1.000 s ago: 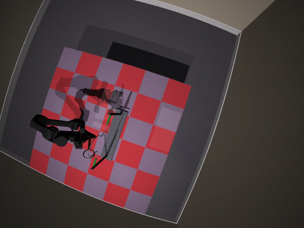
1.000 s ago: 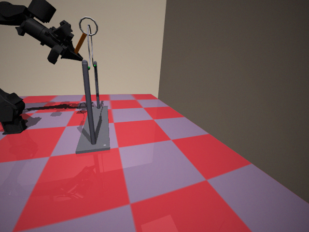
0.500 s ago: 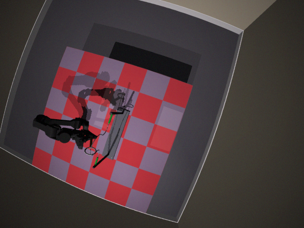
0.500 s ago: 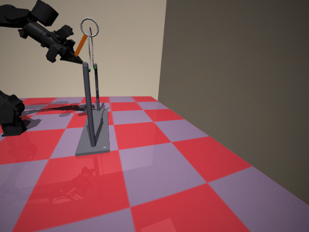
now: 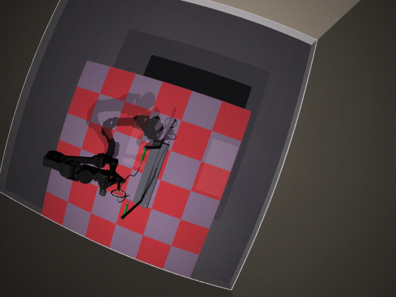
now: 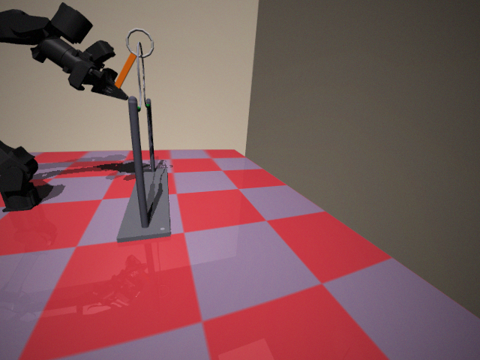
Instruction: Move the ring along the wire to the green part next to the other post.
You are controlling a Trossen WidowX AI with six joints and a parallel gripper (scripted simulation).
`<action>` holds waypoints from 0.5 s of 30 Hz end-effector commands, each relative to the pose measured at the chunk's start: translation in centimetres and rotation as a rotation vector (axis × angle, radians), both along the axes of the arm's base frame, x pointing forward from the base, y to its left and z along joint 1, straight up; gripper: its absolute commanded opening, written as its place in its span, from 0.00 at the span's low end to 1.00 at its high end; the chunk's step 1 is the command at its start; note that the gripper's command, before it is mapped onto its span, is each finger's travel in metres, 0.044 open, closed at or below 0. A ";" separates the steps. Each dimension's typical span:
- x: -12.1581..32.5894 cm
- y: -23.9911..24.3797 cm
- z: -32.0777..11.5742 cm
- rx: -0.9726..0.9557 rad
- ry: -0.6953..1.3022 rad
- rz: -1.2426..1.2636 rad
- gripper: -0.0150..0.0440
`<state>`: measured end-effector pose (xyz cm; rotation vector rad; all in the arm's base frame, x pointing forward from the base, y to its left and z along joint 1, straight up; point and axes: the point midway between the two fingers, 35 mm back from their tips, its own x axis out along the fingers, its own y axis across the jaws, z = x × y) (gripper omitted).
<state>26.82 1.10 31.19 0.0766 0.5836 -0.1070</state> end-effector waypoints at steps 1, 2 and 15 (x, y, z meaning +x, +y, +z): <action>0.0 -0.3 0.0 -0.055 -0.004 -0.001 0.00; 0.0 -0.4 0.0 -0.070 -0.004 -0.001 0.00; 0.0 -1.4 0.1 -0.276 -0.005 -0.003 0.00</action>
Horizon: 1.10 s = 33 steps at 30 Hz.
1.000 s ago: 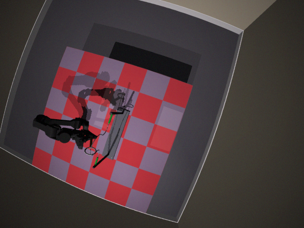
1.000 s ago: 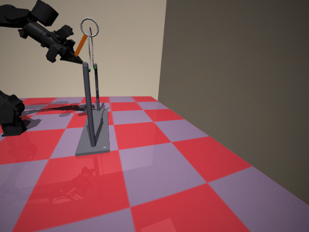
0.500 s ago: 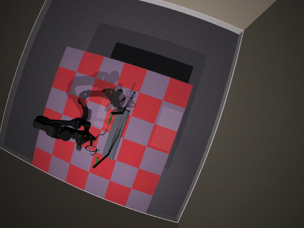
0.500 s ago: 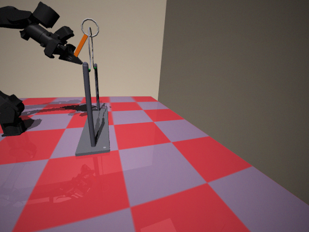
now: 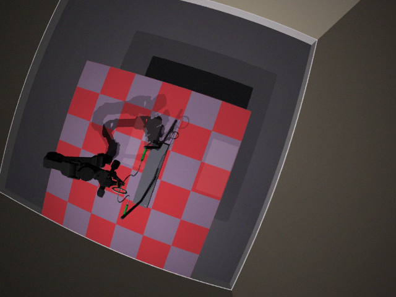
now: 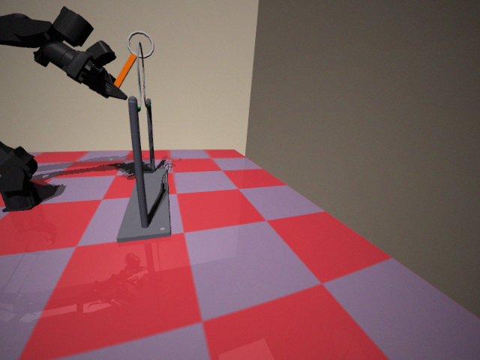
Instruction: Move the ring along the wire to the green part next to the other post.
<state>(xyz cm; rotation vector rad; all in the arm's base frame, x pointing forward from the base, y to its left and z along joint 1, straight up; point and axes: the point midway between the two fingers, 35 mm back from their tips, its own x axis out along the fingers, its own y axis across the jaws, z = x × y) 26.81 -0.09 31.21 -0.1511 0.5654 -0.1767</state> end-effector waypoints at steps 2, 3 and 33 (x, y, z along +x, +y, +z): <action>0.0 -0.4 0.1 -0.070 -0.003 -0.002 0.00; 0.0 -0.4 0.1 -0.085 -0.003 -0.002 0.00; 0.0 -2.5 1.0 -0.533 -0.003 -0.004 0.00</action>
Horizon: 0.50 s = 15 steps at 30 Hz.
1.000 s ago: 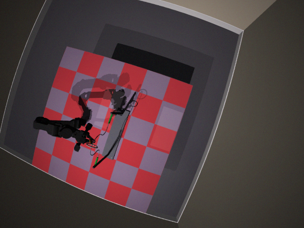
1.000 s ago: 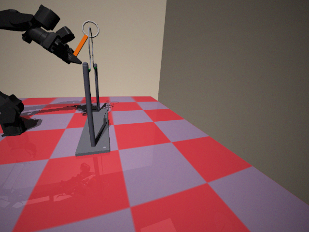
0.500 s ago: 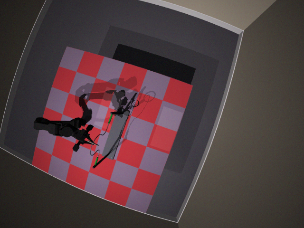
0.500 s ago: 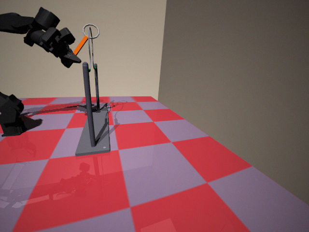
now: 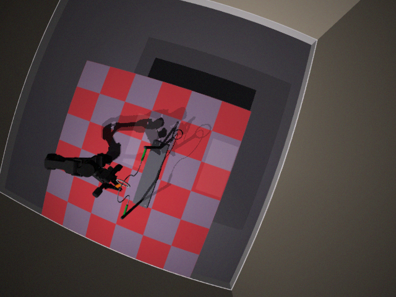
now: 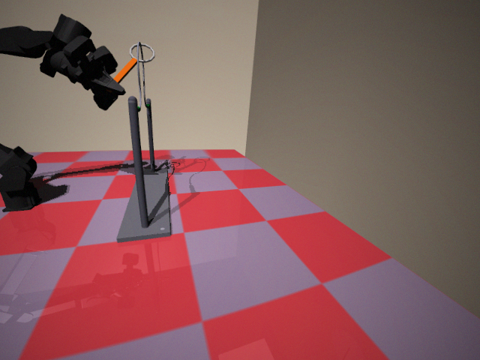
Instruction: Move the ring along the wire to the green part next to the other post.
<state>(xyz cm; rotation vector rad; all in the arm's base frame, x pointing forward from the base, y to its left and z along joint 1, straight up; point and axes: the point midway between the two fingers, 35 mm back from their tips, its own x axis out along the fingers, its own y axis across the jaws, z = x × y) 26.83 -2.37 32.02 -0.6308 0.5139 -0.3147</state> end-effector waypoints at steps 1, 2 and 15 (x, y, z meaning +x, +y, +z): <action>-0.1 -0.3 0.2 -0.054 -0.004 -0.003 0.00; -0.1 -0.3 0.3 -0.069 -0.004 -0.003 0.00; -0.1 -1.0 1.0 -0.258 -0.003 -0.003 0.00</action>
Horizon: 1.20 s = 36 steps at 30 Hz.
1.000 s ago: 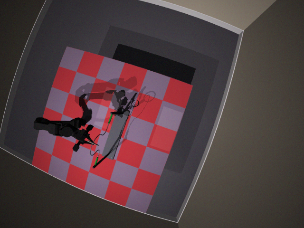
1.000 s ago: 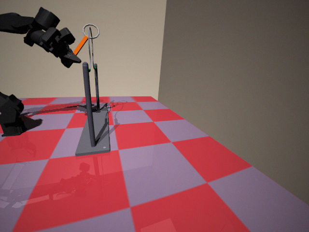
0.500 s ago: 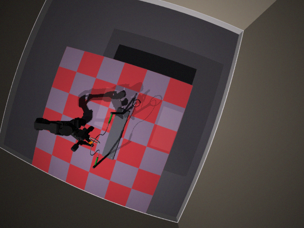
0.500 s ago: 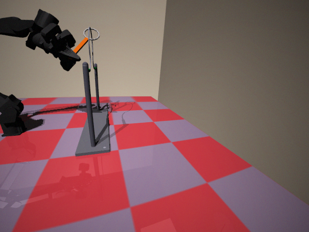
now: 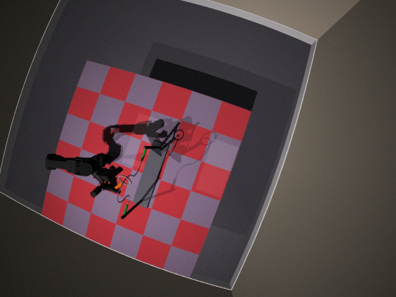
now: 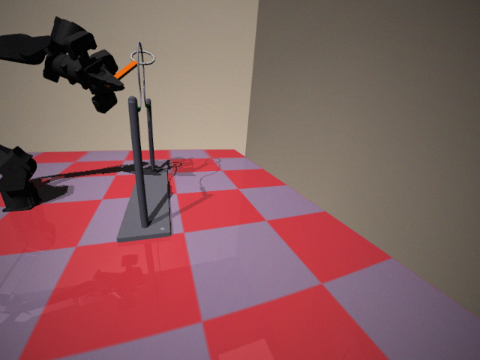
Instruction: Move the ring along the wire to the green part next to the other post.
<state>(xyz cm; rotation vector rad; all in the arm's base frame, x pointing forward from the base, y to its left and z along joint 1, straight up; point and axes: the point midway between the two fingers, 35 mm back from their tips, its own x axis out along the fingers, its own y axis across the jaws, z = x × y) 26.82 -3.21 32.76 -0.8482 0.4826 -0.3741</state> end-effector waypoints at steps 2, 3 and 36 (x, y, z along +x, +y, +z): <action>-0.1 -0.2 0.3 -0.058 -0.004 -0.003 0.00; -0.1 -0.3 0.4 -0.073 -0.004 -0.003 0.00; -0.1 -1.3 2.6 -0.568 0.002 -0.004 0.00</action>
